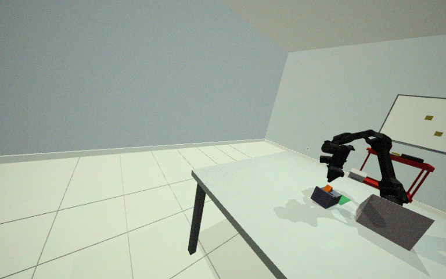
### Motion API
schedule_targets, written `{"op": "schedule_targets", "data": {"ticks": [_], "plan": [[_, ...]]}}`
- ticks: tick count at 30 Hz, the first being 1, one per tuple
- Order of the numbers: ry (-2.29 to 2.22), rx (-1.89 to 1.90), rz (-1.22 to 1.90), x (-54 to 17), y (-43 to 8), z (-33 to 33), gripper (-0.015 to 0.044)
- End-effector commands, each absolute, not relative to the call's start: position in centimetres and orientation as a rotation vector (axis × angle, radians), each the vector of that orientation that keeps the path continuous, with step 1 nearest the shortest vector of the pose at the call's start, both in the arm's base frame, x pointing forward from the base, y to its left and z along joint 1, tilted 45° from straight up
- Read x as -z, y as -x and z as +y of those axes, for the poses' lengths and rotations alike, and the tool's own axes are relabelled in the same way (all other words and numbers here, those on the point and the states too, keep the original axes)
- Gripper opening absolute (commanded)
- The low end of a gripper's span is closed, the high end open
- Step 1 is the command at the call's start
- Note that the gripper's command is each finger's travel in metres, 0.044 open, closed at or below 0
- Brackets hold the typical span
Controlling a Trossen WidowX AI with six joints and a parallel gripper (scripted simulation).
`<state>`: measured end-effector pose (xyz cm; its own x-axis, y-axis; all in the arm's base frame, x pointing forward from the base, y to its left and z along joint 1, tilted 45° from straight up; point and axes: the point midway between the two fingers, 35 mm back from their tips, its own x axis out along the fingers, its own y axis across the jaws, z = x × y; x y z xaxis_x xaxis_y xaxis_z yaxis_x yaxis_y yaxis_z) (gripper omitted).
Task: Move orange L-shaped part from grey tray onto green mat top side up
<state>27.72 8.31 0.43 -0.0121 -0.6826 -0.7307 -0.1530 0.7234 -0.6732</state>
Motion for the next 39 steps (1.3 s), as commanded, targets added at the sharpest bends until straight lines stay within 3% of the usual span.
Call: {"op": "schedule_targets", "data": {"ticks": [1, 9, 39], "plan": [[1.023, 0.165, 1.685, -1.8, -27.0, 6.6, 0.0280], [1.483, -0.402, 1.790, -3.8, -26.1, 4.3, 0.0280], [1.494, -0.414, 1.790, -0.7, -26.0, 1.2, 0.0280]]}}
